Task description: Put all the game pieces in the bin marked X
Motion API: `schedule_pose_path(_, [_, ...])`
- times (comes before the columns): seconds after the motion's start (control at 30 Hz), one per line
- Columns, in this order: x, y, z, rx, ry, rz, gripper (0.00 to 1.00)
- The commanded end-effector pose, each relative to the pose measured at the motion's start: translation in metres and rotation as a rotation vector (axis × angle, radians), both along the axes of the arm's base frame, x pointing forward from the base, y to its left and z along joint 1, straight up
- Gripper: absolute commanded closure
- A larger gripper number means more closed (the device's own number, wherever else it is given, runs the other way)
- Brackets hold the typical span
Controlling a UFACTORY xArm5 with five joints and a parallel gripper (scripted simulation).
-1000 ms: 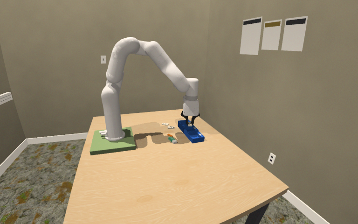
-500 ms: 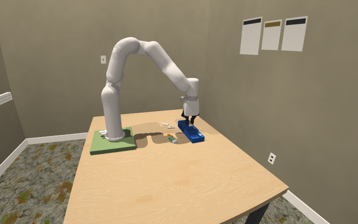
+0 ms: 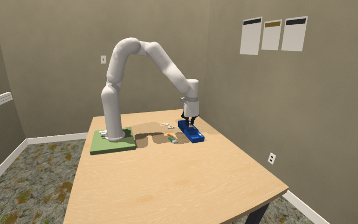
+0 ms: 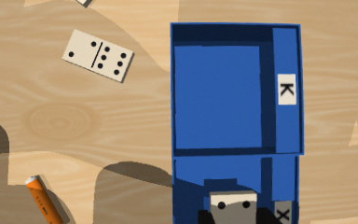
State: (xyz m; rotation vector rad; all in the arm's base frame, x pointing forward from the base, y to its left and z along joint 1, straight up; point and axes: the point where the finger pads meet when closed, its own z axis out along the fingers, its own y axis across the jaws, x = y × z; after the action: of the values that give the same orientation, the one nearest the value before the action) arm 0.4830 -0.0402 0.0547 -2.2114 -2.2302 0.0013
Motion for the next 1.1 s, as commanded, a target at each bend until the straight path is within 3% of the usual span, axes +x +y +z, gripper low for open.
schedule_pose_path(0.0, [0.001, 0.000, -0.008, 0.000, -0.004, 0.000, 0.79])
schedule_pose_path(0.67, [0.001, 0.000, -0.043, 0.000, -0.004, 0.000, 0.79])
schedule_pose_path(1.07, [0.002, 0.000, -0.043, 0.000, -0.004, 0.000, 0.79])
